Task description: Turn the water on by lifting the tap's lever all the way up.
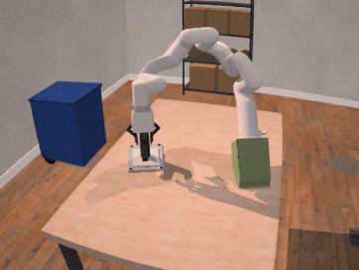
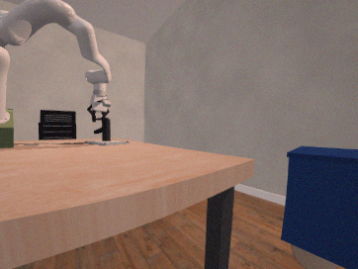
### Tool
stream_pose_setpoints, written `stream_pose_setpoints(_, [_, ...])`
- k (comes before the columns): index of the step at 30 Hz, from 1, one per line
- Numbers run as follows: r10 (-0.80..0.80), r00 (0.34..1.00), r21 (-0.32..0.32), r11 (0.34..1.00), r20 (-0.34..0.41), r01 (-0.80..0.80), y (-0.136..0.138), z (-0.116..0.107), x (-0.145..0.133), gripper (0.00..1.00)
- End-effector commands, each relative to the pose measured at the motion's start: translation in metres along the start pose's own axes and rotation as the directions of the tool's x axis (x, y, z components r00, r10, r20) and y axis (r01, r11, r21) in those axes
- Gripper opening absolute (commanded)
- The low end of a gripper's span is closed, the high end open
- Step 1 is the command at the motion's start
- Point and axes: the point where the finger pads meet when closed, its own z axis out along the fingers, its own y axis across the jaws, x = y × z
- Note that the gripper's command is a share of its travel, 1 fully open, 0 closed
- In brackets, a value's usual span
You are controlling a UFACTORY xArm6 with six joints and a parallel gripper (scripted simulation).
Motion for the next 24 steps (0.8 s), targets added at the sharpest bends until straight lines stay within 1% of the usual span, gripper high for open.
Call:
stream_pose_setpoints(1, [0.001,1.0,0.004,1.0,0.001,-0.001,-0.0013,-0.0016,0.0,0.64])
stream_pose_setpoints(7, [0.001,1.0,0.004,1.0,0.001,-0.001,-0.0013,-0.0016,0.0,0.64])
stream_pose_setpoints(8, [0.001,1.0,0.004,1.0,0.001,-0.001,-0.0013,-0.0016,0.0,0.0])
stream_pose_setpoints(24, [0.001,1.0,0.004,1.0,0.001,-0.001,-0.0013,-0.0016,0.0,0.0])
